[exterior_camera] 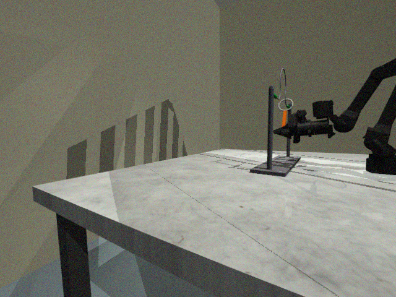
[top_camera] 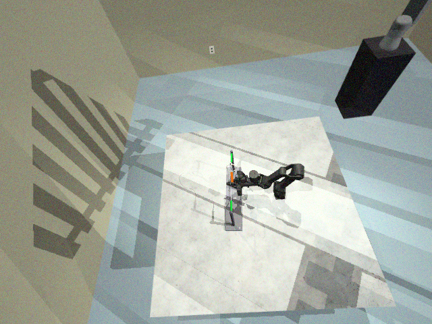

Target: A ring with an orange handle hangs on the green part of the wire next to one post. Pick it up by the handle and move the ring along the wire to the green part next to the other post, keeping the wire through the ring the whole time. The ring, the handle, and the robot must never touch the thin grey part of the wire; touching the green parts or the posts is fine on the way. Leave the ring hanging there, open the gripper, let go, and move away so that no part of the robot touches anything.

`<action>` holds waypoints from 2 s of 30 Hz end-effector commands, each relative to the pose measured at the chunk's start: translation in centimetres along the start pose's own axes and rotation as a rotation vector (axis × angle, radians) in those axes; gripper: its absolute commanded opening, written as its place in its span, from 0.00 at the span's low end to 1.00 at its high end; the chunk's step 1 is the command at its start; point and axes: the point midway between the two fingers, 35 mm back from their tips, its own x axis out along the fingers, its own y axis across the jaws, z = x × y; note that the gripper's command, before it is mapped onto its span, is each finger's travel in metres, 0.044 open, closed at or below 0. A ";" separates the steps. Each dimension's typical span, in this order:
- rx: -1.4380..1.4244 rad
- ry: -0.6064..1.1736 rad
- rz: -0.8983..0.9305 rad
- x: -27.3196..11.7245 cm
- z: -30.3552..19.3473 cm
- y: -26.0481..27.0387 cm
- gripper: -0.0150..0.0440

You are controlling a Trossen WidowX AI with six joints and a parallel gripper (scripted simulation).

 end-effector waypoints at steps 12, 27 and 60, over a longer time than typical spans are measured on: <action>0.260 0.062 0.034 -1.0 0.8 4.5 0.00; 0.564 0.278 0.129 -4.1 3.1 9.3 0.00; 1.179 0.469 0.393 -7.8 12.2 15.1 0.00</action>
